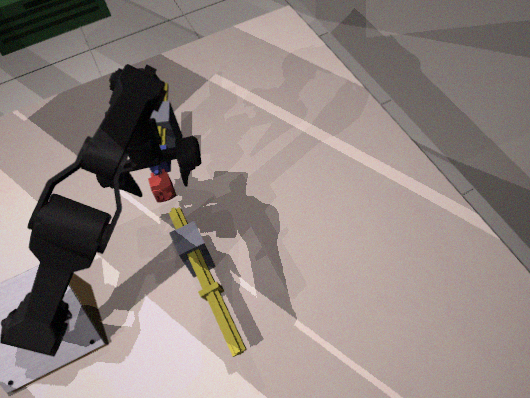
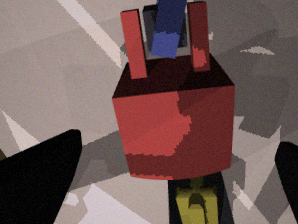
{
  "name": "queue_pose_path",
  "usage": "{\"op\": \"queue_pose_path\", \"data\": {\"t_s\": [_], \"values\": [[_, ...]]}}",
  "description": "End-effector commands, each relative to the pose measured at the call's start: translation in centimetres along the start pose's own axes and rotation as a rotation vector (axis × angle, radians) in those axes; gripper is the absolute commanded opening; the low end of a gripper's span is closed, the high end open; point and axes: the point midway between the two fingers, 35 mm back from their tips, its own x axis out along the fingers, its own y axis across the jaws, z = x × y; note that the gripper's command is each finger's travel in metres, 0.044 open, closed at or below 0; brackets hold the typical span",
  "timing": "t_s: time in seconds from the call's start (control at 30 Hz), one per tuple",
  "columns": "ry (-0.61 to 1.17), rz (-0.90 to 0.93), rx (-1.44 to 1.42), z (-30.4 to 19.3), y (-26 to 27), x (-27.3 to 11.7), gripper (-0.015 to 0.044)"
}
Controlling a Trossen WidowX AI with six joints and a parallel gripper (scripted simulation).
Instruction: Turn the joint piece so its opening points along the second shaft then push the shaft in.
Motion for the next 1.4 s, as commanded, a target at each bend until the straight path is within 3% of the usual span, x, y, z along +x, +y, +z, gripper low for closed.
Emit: {"op": "queue_pose_path", "data": {"t_s": [0.0, 0.9, 1.13, 1.37], "values": [[-0.028, 0.009, 0.142, -0.2, -0.2, -1.6, 0.044], [-0.154, 0.125, 1.006, -2.8, -0.2, -11.3, 0.044], [-0.154, 0.127, 1.016, -2.9, -0.2, -11.3, 0.044], [-0.125, 0.136, 1.22, -7.0, -1.3, -8.2, 0.044]]}}
